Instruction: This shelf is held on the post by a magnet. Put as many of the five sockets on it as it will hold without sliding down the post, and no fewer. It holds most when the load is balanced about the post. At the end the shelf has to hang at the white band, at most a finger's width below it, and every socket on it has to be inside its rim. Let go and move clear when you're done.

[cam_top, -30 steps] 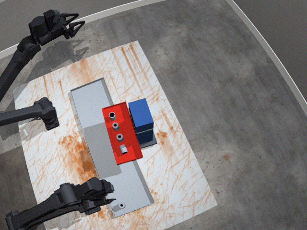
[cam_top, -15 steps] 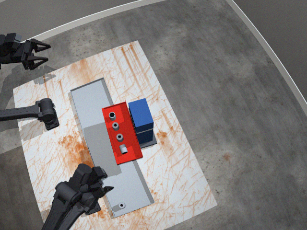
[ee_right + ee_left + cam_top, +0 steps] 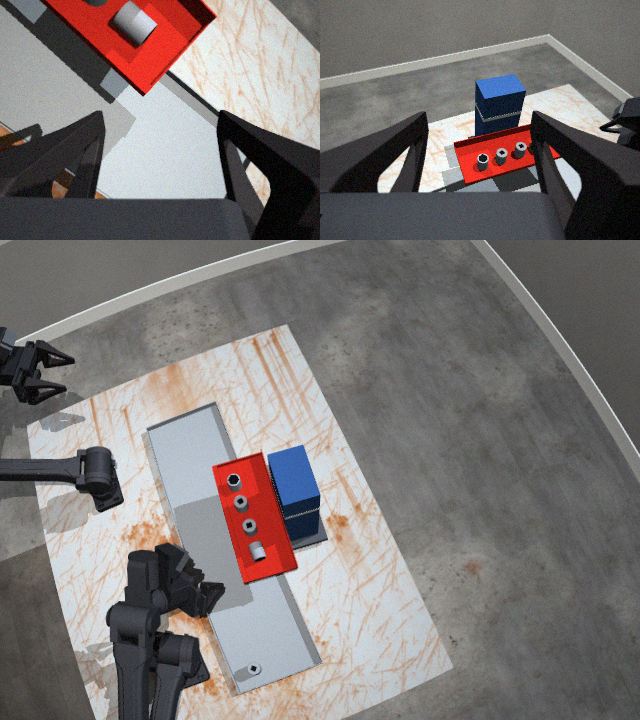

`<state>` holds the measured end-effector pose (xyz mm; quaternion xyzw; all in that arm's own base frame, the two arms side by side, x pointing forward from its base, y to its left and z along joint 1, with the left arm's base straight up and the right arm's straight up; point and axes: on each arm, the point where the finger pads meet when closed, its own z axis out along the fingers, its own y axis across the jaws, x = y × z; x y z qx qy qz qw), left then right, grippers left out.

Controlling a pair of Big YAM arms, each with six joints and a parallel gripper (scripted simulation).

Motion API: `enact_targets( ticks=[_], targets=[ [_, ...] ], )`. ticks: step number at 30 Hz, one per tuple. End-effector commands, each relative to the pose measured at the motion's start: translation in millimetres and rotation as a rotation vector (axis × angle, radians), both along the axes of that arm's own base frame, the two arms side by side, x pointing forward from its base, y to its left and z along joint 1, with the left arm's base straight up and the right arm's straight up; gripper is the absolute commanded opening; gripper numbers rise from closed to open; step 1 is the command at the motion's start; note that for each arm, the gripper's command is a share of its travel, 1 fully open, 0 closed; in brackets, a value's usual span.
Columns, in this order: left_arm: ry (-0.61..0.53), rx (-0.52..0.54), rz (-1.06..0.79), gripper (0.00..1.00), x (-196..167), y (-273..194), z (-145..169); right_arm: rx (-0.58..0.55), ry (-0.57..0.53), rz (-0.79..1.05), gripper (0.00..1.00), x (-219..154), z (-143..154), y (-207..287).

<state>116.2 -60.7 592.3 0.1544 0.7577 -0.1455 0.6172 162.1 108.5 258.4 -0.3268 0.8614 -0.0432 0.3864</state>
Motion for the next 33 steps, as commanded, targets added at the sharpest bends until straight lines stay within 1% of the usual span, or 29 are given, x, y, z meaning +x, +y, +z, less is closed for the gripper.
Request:
enact_targets(
  ticks=[1,3,4,7,9,11,17,22,26,32,33],
  targets=[
    [-0.053,-0.024,-0.177,0.65,-55.2,3.2,23.5,0.017,-0.057,0.091,0.65,7.0,37.8,23.3],
    [-0.053,-0.024,-0.177,0.65,-55.2,3.2,23.5,0.017,-0.057,0.091,0.65,7.0,37.8,23.3],
    [-0.046,-0.012,-0.214,0.65,-63.2,6.6,17.0,-0.001,-0.069,0.123,0.65,8.8,41.4,27.8],
    [-0.056,0.002,-0.336,0.65,-94.4,28.7,12.4,-0.063,-0.108,0.295,0.65,9.1,53.6,57.4],
    [-0.055,0.010,-0.415,0.65,-106.5,40.9,5.7,-0.106,-0.138,0.415,0.65,11.2,63.2,79.8],
    [-0.036,0.026,-0.455,0.65,-106.2,40.6,-7.0,-0.143,-0.166,0.528,0.65,12.4,71.6,100.7],
    [-0.001,0.042,-0.453,0.65,-90.7,24.3,-24.6,-0.185,-0.192,0.695,0.65,17.5,85.2,135.3],
    [-0.008,0.032,-0.448,0.65,-87.4,21.8,-25.5,-0.193,-0.197,0.748,0.65,18.2,89.2,146.6],
    [0.002,0.034,-0.441,0.65,-80.9,16.3,-34.1,-0.195,-0.197,0.791,0.65,18.7,92.8,156.8],
    [-0.008,0.021,-0.437,0.65,-78.8,15.0,-41.4,-0.176,-0.186,0.802,0.65,16.8,94.5,163.3],
    [-0.010,0.020,-0.437,0.65,-78.3,14.5,-42.1,-0.169,-0.179,0.789,0.56,18.2,93.8,162.5]
  ],
)
